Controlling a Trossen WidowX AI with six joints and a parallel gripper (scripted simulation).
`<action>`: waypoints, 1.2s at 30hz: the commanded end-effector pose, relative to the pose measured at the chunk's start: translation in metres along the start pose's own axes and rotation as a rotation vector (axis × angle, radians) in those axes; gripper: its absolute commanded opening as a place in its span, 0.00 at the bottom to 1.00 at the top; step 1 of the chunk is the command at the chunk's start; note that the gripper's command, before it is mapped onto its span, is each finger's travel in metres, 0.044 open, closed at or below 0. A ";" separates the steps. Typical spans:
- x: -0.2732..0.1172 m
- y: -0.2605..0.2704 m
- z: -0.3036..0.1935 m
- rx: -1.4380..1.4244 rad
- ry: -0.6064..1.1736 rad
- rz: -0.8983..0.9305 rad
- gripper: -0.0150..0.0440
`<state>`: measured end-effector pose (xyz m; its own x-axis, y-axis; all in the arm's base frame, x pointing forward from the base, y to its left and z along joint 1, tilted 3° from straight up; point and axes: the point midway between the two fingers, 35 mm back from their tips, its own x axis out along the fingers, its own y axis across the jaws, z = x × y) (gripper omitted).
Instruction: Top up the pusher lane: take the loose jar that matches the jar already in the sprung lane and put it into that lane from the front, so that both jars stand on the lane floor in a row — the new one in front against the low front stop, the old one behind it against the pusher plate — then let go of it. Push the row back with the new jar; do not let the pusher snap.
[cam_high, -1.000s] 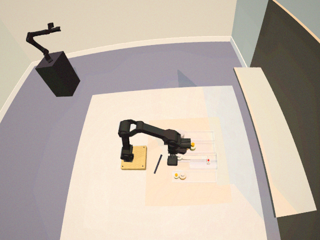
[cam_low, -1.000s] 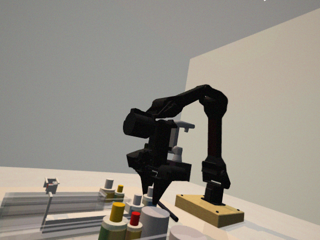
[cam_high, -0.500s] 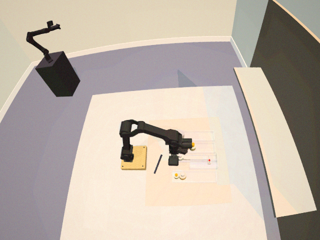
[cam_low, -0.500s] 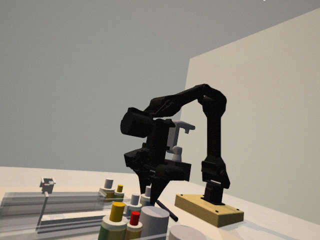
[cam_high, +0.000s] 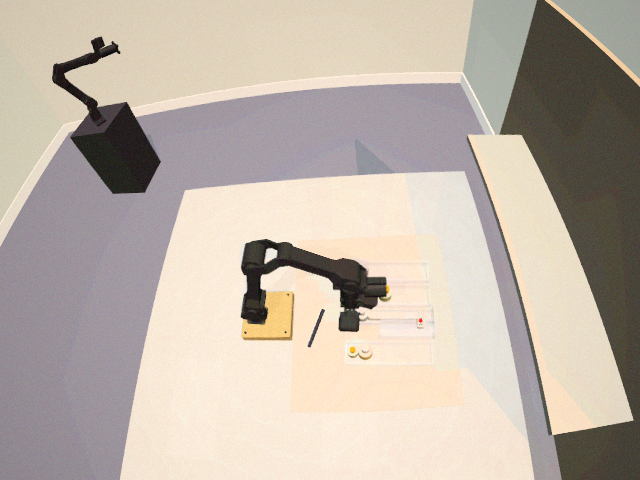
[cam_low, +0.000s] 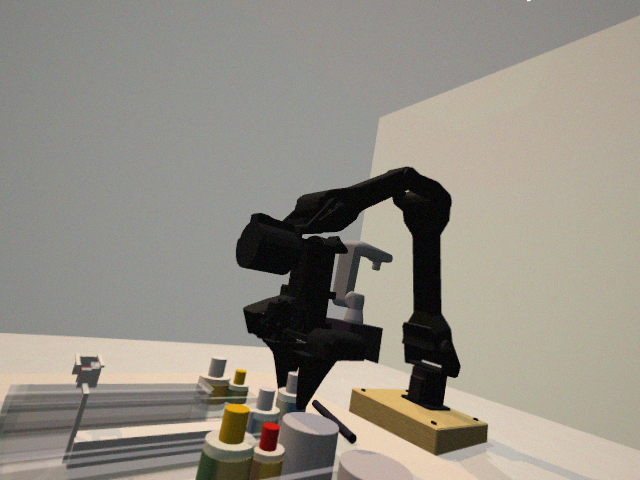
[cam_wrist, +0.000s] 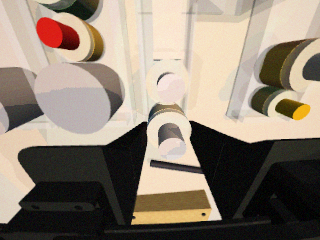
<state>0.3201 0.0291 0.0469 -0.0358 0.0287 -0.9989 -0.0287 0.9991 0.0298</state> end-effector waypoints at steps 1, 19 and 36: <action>-0.005 0.000 0.009 -0.006 -0.029 -0.001 0.25; -0.008 0.000 0.017 -0.006 -0.029 -0.001 0.25; -0.008 0.000 0.021 -0.006 -0.029 -0.001 0.25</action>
<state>0.3327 0.0293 0.0505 -0.0363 0.0288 -0.9989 -0.0281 0.9992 0.0298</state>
